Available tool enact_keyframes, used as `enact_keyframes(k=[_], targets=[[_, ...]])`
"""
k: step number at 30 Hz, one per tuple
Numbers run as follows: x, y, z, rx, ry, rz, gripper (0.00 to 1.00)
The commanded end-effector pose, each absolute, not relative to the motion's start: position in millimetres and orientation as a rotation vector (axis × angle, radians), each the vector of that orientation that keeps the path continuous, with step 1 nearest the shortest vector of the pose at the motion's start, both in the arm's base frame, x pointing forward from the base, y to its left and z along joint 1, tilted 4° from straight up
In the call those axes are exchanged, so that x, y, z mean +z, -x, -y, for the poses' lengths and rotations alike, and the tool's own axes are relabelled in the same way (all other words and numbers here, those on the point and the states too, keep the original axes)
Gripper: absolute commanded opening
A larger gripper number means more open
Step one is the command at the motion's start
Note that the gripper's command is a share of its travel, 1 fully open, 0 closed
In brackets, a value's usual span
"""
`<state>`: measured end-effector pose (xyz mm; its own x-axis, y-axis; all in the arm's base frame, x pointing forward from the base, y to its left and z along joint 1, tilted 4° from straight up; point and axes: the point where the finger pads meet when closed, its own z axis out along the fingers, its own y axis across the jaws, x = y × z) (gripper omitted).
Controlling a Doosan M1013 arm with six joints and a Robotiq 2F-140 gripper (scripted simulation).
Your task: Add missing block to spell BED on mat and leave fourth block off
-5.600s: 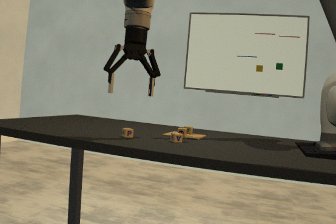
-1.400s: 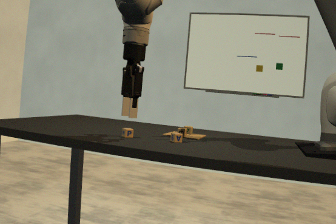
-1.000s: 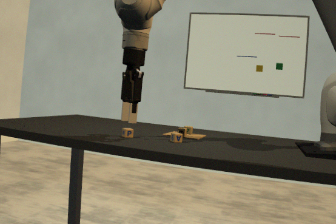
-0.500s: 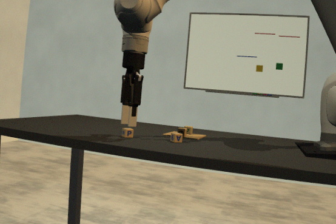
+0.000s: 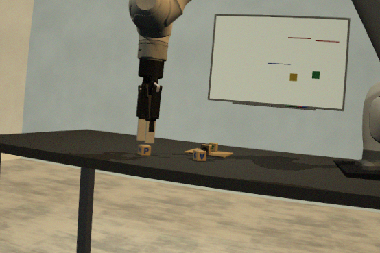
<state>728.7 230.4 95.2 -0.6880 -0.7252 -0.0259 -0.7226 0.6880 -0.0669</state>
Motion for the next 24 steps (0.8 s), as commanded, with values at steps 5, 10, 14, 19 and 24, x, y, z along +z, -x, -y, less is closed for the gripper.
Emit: enact_keyframes(k=[5, 10, 14, 19, 24], targets=[[92.0, -728.8, -230.3, -0.079, 1.219, -2.840, 0.40], [87.3, -729.2, -230.2, -0.079, 1.219, -2.840, 0.40], [78.7, -729.7, -230.0, -0.079, 1.219, -2.840, 0.40], [67.6, -730.5, -229.7, -0.079, 1.219, -2.840, 0.40], [60.2, -731.0, -229.5, -0.079, 1.219, -2.840, 0.40]])
